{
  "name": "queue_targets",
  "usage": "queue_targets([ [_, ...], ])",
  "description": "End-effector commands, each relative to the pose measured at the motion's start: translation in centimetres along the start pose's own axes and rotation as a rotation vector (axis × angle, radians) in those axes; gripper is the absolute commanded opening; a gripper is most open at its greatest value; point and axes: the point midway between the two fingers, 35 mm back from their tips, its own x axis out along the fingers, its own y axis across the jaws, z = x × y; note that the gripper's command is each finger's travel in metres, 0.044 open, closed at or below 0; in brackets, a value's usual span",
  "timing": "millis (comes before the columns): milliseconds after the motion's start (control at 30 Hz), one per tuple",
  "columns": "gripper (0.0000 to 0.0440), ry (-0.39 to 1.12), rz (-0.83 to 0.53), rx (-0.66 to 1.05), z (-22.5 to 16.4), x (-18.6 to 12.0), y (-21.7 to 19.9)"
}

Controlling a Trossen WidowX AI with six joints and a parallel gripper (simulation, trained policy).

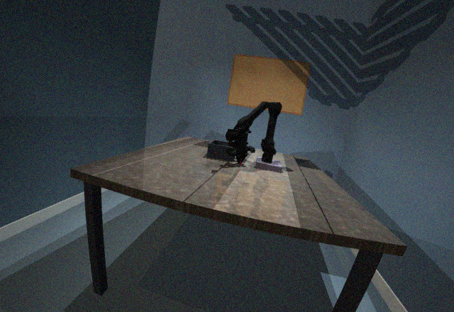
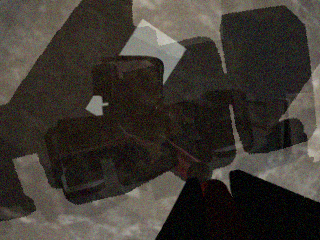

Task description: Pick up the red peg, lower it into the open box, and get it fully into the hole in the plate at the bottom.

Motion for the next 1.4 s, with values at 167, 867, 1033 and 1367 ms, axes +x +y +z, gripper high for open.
queue_targets([
  [167,0.0000,-0.055,0.036,0.010,1.7,-3.7,0.5],
  [867,0.0000,-0.183,0.083,0.239,9.6,-9.3,0.7],
  [1033,0.0000,-0.206,0.084,0.289,12.1,-9.6,0.5],
  [1367,0.0000,-0.236,0.074,0.350,17.1,-9.0,-0.5],
])
